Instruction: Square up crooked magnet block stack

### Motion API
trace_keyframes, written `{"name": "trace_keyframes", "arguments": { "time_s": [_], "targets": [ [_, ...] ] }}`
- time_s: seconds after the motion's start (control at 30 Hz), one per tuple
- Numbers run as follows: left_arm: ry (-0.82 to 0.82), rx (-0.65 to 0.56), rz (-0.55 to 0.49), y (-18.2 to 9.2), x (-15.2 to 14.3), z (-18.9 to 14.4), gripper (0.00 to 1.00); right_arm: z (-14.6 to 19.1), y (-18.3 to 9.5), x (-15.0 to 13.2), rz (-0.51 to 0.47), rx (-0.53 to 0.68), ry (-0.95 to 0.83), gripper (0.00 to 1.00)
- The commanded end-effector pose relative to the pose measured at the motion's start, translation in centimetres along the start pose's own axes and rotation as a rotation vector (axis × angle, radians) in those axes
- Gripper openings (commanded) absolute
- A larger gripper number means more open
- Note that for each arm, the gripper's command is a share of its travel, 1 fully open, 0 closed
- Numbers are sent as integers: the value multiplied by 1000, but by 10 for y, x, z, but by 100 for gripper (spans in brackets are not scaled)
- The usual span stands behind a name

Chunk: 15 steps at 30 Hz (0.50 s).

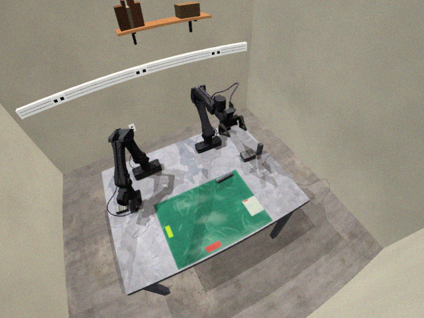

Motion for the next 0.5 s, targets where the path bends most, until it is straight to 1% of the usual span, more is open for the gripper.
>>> {"name": "trace_keyframes", "arguments": {
  "time_s": [0.0, 0.47],
  "targets": [
    [1, -8, -90, -8, 33, -2, 100, -6, -19, 22, -96, -34, -6, 50],
    [1, -8, -90, -8, 33, -2, 100, -6, -19, 22, -96, -34, -6, 49]
  ]
}}
Point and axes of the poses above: on each arm, the point where the finger pads meet when closed, its own y axis out along the fingers, its own z axis across the jaws, x = y × z, the point moved 4 cm from there along -y, back along the fingers, and after that the axes turned 2 degrees about -y, right-handed, at the moved point
